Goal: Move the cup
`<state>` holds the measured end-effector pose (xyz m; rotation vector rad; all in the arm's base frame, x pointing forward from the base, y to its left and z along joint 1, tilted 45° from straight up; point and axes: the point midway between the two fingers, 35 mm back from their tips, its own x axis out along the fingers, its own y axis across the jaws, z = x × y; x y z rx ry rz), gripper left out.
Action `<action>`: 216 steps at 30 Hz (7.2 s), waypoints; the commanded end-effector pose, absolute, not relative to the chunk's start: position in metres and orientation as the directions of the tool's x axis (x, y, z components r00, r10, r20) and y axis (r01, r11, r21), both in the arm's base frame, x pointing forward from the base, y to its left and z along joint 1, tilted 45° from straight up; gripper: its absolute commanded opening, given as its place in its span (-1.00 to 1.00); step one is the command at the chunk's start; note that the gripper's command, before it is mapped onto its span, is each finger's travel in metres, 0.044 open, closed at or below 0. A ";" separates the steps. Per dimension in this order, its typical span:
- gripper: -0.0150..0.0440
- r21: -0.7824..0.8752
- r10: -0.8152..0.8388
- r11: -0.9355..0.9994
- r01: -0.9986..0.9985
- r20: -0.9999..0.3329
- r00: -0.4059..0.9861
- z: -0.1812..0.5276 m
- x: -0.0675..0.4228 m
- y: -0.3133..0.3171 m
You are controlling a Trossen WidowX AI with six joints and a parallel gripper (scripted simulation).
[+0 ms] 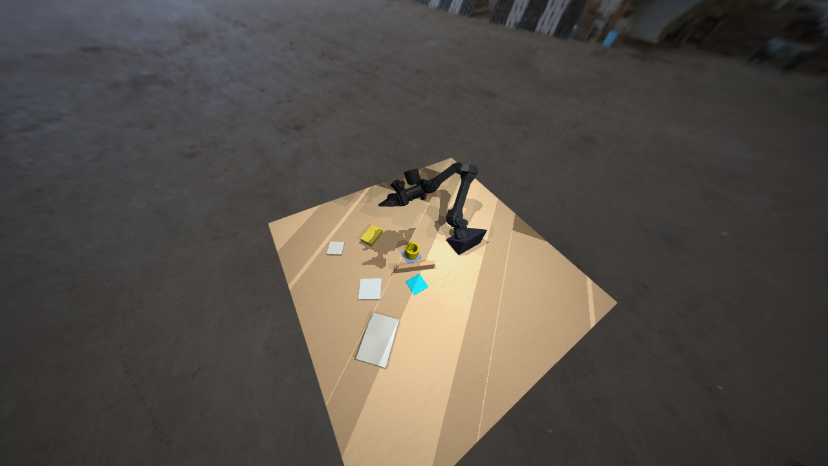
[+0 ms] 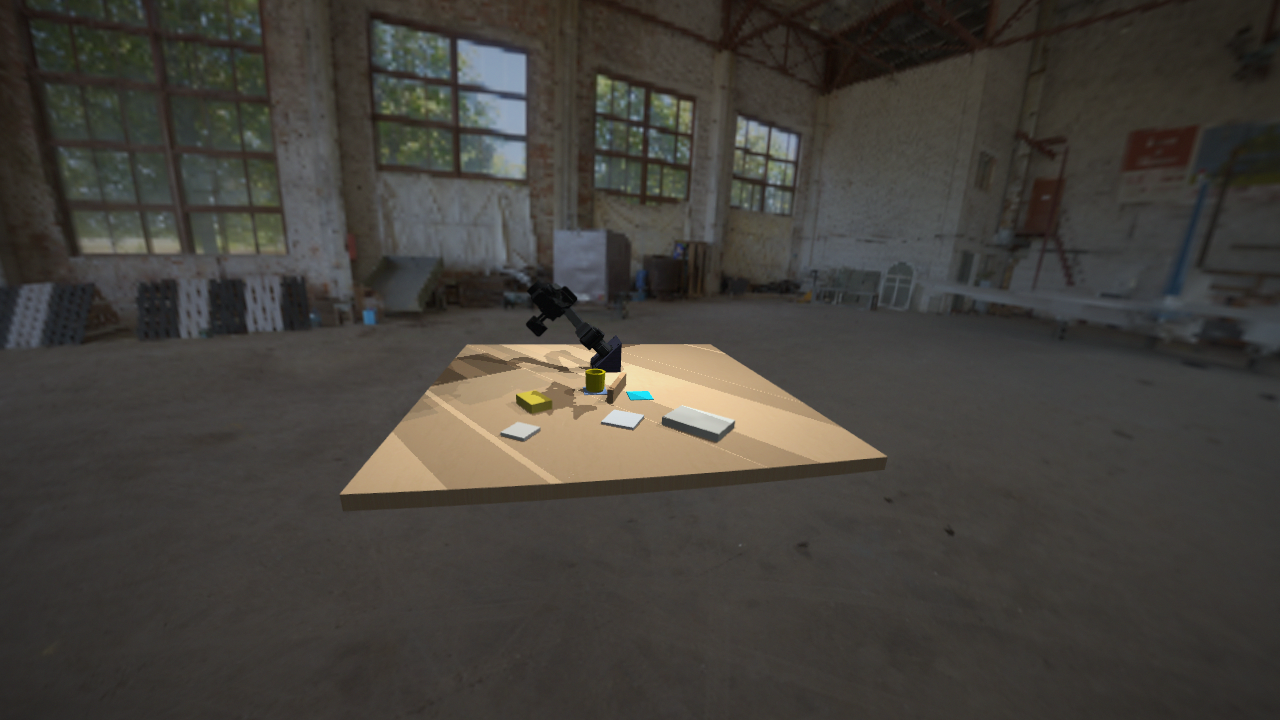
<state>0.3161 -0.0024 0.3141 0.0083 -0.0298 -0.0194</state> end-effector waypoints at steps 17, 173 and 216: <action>0.07 -0.505 -0.508 0.586 -0.634 -0.838 0.198 0.088 0.270 0.013; -0.49 -0.363 -0.698 0.330 -0.872 -0.715 0.033 0.078 0.253 0.035; -0.49 -0.365 -0.695 0.334 -0.869 -0.719 0.035 0.027 0.286 0.095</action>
